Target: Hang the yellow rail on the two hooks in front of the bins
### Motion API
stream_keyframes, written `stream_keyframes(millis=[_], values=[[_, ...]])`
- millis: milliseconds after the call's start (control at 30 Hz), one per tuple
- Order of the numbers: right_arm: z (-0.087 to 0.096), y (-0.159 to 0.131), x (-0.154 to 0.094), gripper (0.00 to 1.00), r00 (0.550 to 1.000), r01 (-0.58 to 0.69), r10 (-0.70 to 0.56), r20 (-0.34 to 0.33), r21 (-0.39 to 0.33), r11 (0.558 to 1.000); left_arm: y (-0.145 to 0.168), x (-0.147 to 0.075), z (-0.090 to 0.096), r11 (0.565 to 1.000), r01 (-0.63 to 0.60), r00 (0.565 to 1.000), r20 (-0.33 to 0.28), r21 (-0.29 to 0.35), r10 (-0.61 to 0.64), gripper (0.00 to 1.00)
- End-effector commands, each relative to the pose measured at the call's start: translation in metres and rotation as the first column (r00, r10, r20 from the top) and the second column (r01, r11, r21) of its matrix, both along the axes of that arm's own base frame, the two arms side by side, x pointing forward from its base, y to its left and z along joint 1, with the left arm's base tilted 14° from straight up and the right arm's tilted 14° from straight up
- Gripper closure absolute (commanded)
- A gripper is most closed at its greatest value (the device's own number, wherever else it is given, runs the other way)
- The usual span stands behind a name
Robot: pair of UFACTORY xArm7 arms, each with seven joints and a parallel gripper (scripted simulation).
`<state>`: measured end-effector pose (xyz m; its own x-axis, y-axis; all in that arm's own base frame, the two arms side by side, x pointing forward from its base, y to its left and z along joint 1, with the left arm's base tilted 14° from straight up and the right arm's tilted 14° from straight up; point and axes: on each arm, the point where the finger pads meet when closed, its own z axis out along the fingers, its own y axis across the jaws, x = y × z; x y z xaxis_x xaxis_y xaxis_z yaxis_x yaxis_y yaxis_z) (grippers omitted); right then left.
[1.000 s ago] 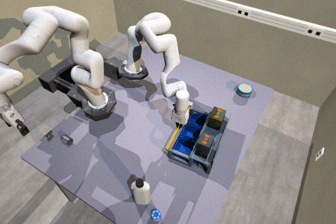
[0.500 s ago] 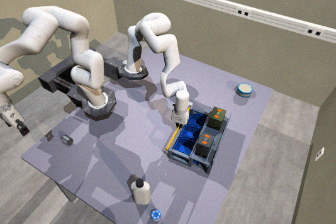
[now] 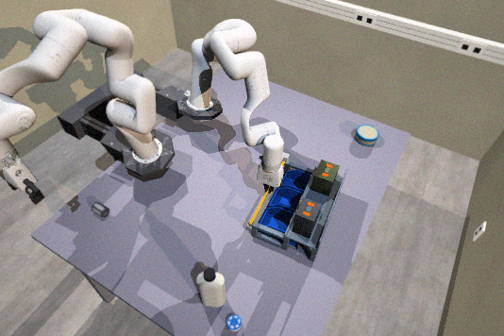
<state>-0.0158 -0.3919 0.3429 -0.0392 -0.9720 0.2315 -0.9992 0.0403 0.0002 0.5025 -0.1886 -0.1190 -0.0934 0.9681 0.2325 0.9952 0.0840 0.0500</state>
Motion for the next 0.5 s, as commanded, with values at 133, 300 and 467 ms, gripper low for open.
stream_keyframes(millis=[133, 300, 467], values=[[0.0018, -0.0006, -0.0001, 0.00, 1.000, 0.000, 0.000, 0.000, -0.004, 1.000, -0.0018, 0.0019, 0.0016, 1.000, 0.001, 1.000, 0.005, -0.003, -0.001, 1.00], [0.0018, -0.0006, -0.0001, 0.00, 1.000, 0.000, 0.000, 0.000, -0.004, 1.000, -0.0017, 0.0019, 0.0012, 1.000, 0.001, 1.000, 0.005, -0.003, -0.001, 1.00], [0.0018, -0.0006, -0.0001, 0.00, 1.000, 0.000, 0.000, 0.000, -0.004, 1.000, -0.0015, 0.0019, 0.0006, 1.000, 0.001, 1.000, 0.005, -0.003, -0.001, 1.00]])
